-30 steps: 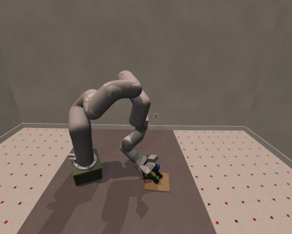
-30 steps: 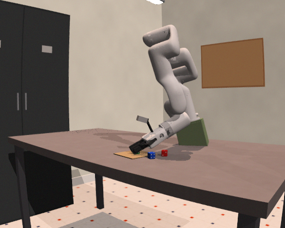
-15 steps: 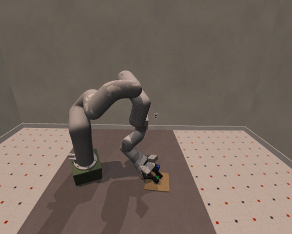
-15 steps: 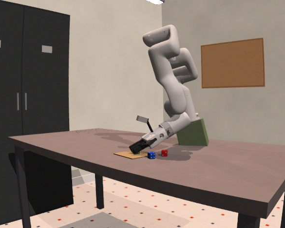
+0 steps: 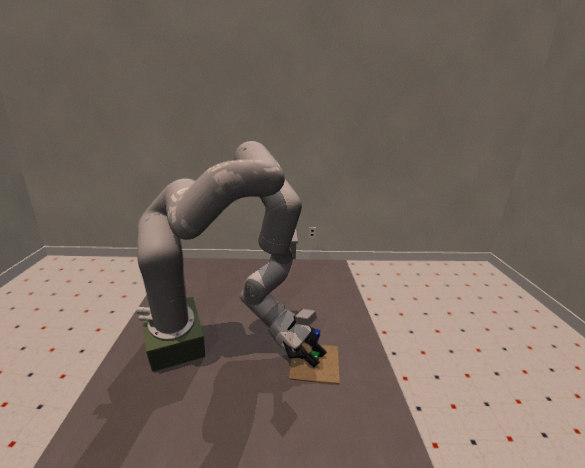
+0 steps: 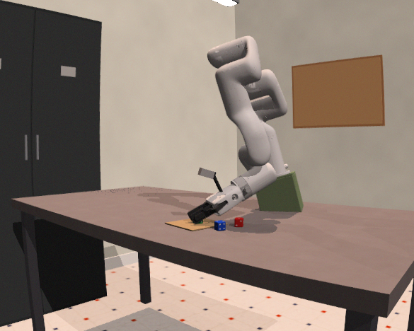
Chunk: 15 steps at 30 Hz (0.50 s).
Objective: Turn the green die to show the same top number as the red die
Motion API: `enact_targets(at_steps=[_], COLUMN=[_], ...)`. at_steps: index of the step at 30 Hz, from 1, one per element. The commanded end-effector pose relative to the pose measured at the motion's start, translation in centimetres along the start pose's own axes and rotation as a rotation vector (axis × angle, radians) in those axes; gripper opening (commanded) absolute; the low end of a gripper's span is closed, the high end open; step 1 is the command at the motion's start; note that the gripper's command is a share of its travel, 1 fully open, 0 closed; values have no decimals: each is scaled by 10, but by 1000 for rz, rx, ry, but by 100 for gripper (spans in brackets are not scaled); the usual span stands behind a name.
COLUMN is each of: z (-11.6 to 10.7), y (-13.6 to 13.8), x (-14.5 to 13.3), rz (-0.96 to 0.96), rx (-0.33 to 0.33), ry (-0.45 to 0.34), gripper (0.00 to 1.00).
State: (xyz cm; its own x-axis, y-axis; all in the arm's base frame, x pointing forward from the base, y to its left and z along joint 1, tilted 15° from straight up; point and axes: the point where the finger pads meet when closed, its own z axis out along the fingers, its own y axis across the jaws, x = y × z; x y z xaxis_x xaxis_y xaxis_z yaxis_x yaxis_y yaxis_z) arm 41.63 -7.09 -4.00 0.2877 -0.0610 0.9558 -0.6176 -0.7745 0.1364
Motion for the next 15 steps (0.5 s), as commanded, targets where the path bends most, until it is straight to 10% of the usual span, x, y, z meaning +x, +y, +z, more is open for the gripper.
enact_targets(at_steps=[1, 15], z=[0, -22], y=[-1, -1], x=[1, 1], rz=[2, 2], rx=[1, 1], ry=[1, 1], gripper=[42, 42])
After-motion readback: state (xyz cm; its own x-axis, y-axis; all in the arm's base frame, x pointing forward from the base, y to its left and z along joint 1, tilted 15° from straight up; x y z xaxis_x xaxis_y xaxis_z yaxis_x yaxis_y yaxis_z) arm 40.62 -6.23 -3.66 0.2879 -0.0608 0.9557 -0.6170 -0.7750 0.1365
